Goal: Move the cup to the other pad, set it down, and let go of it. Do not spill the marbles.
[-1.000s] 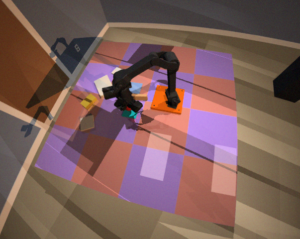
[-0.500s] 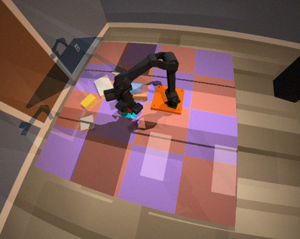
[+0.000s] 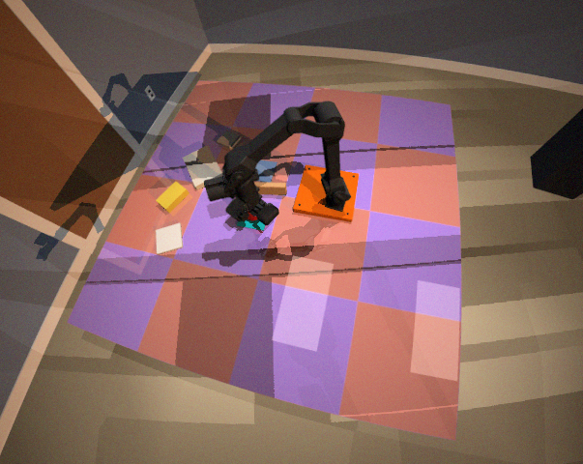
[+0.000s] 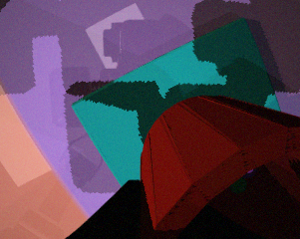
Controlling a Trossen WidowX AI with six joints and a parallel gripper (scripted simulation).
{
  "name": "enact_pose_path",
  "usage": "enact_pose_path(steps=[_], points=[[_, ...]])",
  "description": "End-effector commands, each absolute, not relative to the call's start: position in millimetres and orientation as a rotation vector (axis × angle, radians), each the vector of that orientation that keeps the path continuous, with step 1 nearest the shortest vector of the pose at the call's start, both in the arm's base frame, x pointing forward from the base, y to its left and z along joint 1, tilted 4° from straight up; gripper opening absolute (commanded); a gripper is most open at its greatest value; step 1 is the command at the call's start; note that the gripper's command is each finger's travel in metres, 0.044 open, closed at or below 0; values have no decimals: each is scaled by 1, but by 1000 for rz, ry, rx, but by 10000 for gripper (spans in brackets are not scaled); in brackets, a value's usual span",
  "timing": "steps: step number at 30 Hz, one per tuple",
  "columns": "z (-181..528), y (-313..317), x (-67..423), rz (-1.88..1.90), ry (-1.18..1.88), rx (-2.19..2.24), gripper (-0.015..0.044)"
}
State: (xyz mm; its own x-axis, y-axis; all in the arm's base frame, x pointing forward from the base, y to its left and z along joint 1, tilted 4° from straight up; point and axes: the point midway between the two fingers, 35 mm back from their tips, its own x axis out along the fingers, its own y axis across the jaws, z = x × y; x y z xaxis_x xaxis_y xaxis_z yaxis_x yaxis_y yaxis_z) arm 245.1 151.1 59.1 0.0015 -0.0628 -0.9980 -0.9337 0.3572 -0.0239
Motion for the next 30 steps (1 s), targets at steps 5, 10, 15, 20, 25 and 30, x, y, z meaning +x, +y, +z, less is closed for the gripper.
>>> enact_pose_path(steps=[5, 10, 15, 20, 25, 30], points=[[49, 151, 244, 896, 1394, -978, 0], [50, 151, 244, 896, 1396, -984, 0], [50, 151, 244, 896, 1396, -984, 0], [50, 151, 244, 896, 1396, -984, 26], [50, 151, 244, 896, 1396, -984, 128], [51, 151, 244, 896, 1396, -983, 128]])
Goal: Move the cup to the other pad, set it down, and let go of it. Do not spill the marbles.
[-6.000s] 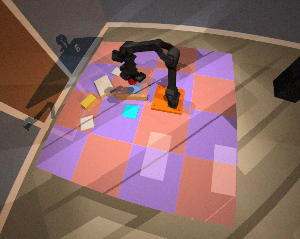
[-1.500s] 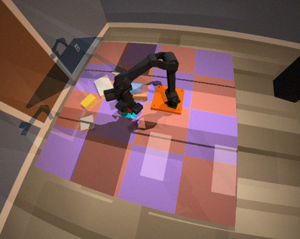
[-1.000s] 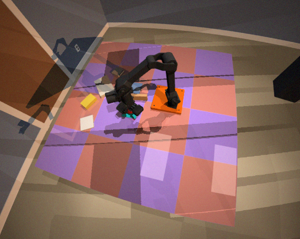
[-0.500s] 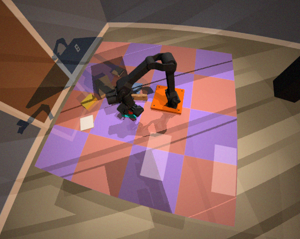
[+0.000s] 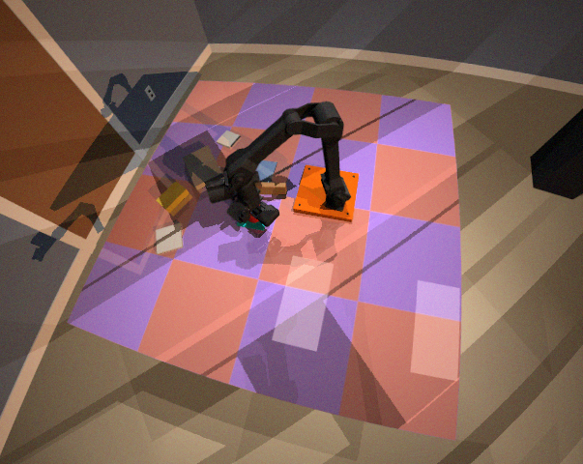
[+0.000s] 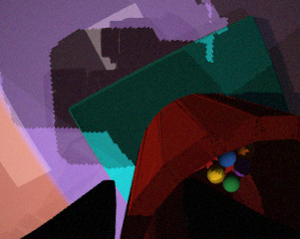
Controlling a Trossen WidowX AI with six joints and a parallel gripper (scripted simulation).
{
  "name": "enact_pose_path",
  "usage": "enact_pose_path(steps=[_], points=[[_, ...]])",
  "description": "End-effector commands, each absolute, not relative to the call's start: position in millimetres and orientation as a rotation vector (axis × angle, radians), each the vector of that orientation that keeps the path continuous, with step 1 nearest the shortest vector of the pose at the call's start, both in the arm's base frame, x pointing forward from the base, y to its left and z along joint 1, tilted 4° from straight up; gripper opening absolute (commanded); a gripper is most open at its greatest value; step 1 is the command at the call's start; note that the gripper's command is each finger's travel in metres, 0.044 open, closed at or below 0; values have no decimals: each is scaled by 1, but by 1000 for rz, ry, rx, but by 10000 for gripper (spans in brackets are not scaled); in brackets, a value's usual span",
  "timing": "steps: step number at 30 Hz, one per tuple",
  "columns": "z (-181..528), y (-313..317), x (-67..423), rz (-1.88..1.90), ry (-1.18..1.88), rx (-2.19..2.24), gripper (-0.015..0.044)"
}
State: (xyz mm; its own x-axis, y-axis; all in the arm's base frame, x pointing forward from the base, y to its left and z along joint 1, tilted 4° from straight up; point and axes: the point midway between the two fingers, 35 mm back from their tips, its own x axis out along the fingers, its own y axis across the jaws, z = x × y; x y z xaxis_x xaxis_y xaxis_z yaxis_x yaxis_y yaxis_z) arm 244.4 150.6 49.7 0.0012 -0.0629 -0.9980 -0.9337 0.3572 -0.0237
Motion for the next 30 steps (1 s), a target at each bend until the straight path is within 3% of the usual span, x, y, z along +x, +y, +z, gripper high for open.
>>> enact_pose_path(steps=[1, 30], points=[[51, 151, 244, 896, 1396, -983, 128], [88, 153, 245, 896, 1394, -979, 128]])
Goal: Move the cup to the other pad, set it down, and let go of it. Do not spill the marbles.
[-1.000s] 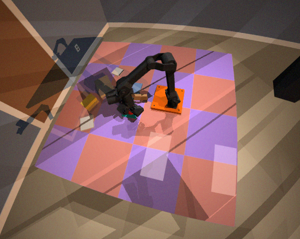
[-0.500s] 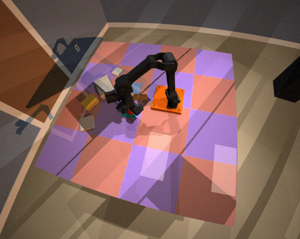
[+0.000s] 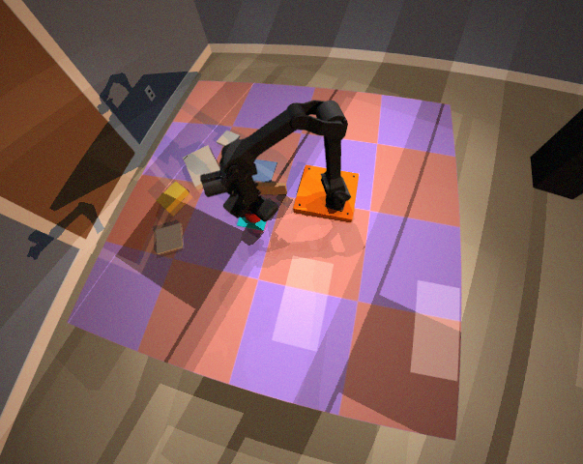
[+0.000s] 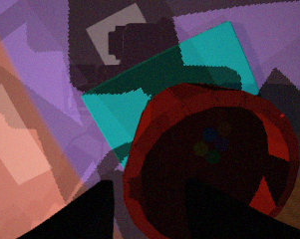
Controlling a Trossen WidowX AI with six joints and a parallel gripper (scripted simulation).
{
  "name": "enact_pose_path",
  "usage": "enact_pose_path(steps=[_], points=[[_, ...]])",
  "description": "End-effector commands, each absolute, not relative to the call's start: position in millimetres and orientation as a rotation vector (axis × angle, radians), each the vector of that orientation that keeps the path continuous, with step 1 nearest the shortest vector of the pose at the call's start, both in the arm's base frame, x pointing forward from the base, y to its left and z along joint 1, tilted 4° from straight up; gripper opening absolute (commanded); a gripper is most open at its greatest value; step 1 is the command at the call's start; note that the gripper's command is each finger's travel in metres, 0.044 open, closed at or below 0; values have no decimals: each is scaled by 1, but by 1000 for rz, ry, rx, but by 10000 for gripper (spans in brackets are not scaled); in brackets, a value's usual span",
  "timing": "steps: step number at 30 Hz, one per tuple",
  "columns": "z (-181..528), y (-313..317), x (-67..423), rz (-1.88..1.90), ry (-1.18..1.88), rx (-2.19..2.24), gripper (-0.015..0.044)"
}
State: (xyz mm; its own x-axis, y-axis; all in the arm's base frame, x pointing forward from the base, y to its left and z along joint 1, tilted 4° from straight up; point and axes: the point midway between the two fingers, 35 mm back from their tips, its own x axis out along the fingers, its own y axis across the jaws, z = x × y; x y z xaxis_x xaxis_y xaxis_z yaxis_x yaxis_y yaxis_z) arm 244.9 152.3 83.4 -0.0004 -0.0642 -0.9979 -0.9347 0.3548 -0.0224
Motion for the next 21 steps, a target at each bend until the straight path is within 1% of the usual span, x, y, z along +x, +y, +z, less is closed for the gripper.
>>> enact_pose_path(steps=[1, 11, 21], points=[[90, 153, 245, 896, 1394, -979, 128], [101, 152, 245, 896, 1394, -978, 128], [99, 152, 245, 897, 1396, -985, 390]])
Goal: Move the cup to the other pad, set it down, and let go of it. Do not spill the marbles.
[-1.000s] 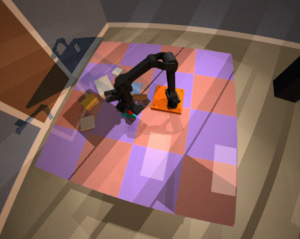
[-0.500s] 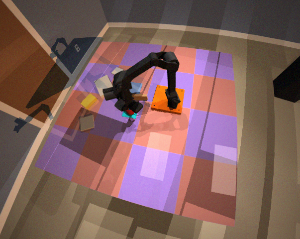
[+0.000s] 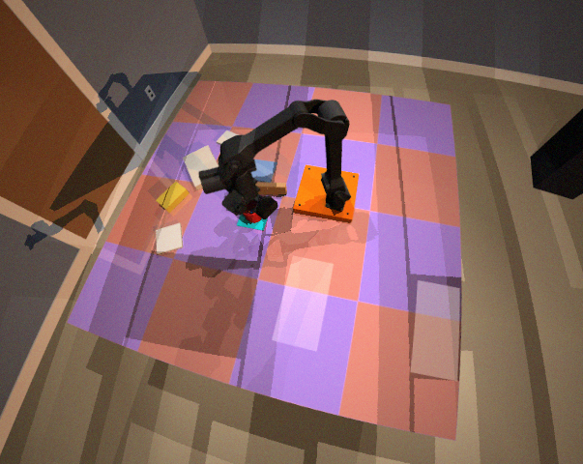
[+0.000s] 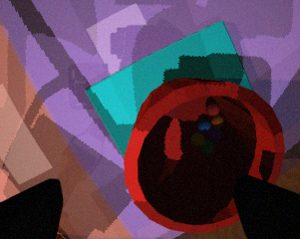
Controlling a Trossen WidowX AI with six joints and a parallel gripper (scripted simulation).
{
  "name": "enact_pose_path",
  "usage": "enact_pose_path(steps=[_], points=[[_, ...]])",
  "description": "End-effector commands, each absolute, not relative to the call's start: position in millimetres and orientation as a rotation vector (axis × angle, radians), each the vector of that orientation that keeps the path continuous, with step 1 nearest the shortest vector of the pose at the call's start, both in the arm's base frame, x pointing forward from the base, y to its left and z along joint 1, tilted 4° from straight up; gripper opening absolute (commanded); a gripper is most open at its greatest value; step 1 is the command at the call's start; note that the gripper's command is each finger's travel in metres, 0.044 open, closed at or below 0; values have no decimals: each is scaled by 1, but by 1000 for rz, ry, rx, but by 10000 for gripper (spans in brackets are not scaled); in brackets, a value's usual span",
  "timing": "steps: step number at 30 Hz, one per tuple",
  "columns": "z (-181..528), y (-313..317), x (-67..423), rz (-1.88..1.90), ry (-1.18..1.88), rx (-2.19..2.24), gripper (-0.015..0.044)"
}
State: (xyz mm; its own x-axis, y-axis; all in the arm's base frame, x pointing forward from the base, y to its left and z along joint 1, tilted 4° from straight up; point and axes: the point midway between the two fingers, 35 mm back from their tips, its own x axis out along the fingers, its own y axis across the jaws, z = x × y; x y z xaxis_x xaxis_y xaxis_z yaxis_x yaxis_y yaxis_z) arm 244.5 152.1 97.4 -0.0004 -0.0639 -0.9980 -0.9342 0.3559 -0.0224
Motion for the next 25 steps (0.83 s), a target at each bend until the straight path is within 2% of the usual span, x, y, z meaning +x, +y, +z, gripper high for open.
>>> enact_pose_path(steps=[1, 2, 25], points=[[100, 153, 245, 897, 1396, -985, 416], [102, 153, 245, 897, 1396, -984, 440], [157, 156, 247, 897, 1392, -985, 440]])
